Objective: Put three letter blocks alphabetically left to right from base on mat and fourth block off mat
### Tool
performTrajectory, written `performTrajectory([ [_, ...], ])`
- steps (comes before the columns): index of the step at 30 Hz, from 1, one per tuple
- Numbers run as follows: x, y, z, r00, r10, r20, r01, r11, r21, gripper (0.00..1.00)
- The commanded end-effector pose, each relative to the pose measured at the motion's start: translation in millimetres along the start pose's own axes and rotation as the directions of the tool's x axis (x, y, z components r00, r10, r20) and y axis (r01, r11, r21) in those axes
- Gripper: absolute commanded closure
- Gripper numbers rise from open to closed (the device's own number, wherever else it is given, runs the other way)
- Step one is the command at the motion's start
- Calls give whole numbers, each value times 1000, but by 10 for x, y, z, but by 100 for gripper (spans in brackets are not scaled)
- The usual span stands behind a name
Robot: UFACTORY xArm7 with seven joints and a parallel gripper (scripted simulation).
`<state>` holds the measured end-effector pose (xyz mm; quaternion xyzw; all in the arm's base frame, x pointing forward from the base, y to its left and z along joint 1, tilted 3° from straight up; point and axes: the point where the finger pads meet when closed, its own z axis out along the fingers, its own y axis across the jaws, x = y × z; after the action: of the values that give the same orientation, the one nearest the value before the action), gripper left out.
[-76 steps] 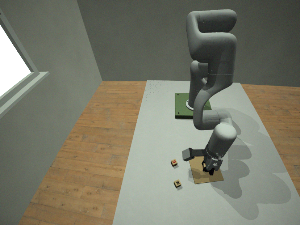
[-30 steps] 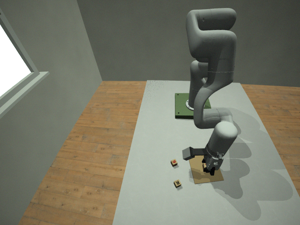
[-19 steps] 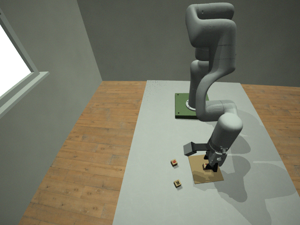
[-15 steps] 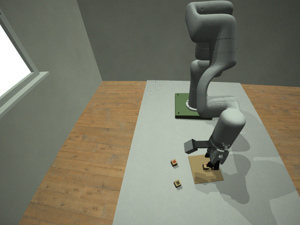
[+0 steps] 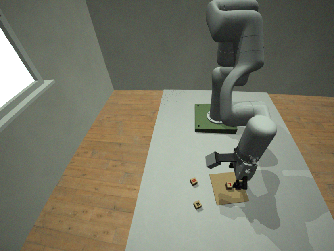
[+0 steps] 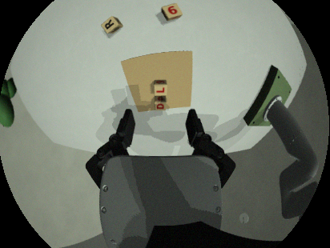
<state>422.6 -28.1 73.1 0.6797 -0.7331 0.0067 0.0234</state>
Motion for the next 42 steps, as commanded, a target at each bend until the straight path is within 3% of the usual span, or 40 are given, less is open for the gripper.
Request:
performTrajectory([
  [1, -1, -17, -18, 1000, 0, 0, 0, 1000, 5, 0],
  [17, 47, -60, -18, 1000, -19, 1, 19, 1000, 5, 0],
  [21, 415, -346, -1, 987, -158, 3, 158, 987, 6, 0],
  [23, 415, -346, -1, 987, -158, 3, 158, 987, 6, 0],
  [25, 671, -504, 20, 970, -244, 2, 244, 970, 7, 0],
  [33, 1281, -778, 93, 907, -421, -2, 421, 907, 6, 0],
  [37, 1401, -817, 110, 892, -453, -3, 453, 892, 5, 0],
  [38, 1401, -817, 110, 892, -453, -3, 453, 892, 5, 37],
  [42, 1401, -817, 110, 892, -453, -3, 453, 892, 5, 37],
])
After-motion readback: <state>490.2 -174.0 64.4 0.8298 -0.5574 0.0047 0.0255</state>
